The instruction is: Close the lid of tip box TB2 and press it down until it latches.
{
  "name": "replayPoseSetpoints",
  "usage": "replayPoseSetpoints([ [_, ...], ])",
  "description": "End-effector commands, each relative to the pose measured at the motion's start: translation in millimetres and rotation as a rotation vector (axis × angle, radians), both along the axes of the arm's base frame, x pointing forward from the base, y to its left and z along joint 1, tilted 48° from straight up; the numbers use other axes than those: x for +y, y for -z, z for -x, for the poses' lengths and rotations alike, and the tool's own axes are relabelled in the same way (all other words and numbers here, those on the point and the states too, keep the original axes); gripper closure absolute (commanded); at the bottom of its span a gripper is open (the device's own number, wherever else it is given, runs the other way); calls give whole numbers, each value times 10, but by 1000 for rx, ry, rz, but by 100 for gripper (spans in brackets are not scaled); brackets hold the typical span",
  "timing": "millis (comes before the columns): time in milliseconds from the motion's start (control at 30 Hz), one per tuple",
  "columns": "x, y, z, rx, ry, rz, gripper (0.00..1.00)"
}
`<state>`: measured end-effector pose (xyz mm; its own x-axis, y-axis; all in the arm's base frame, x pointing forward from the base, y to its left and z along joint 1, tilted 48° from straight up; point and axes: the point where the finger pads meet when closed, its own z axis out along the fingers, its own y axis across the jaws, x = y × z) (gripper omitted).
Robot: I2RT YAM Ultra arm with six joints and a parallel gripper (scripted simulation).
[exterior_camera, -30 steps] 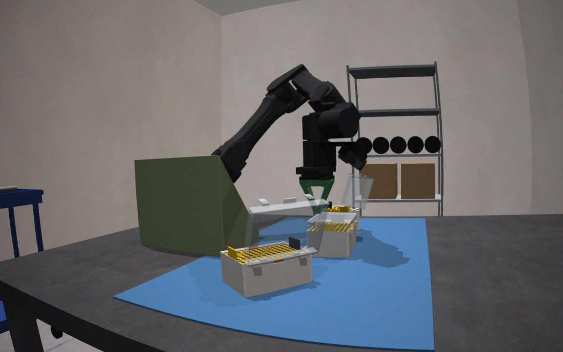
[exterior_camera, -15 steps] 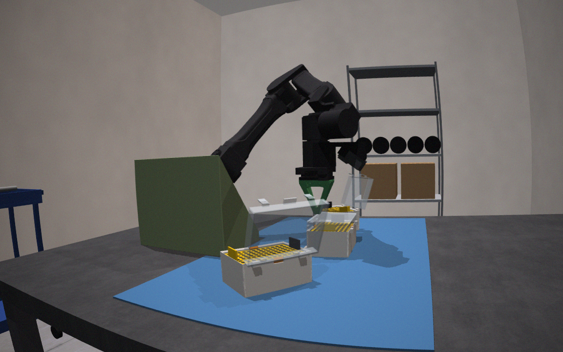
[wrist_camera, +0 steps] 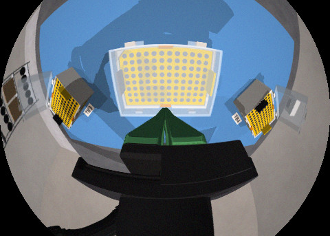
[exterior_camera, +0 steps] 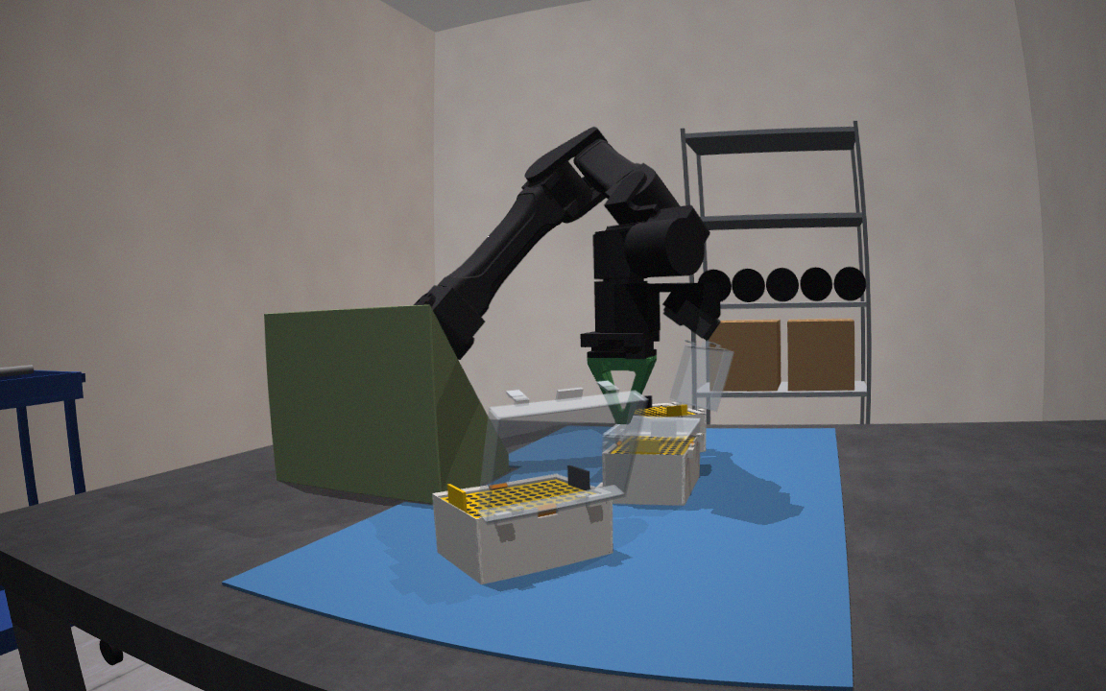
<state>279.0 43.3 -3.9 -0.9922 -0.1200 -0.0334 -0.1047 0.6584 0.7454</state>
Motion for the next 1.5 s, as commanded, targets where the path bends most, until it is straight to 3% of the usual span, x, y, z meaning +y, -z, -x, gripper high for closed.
replayPoseSetpoints([
  [0, -22, -4, -41, -17, 11, 1, 100],
  [1467, 76, 82, -35, -17, 11, 1, 100],
])
